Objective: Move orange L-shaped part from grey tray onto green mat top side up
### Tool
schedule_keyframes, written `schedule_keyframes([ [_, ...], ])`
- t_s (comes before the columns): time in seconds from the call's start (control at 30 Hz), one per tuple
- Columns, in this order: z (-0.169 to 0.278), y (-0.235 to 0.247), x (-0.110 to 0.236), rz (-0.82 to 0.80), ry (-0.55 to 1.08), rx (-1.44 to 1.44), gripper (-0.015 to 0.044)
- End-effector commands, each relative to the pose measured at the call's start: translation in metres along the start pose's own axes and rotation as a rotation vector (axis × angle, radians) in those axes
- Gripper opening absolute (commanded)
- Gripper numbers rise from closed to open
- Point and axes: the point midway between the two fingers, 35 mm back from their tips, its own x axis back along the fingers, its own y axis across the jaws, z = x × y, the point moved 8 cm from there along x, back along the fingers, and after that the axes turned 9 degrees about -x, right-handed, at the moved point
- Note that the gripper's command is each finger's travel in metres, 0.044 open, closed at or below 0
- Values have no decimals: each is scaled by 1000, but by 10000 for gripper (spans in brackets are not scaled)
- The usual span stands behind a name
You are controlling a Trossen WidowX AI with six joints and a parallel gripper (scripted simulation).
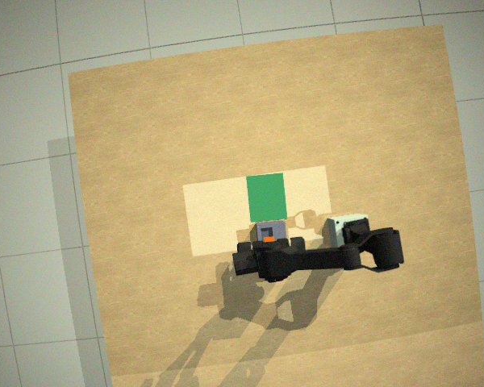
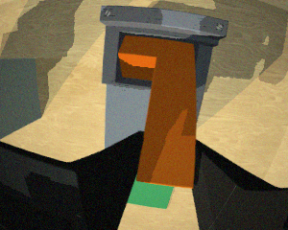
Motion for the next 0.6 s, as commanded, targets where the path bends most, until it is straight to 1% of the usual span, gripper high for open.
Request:
schedule_keyframes([
  [0.0, -1, -1, 8, 5, -10, 2, 0],
  [0.57, -1, -1, 35, 5, -10, 2, 0],
])
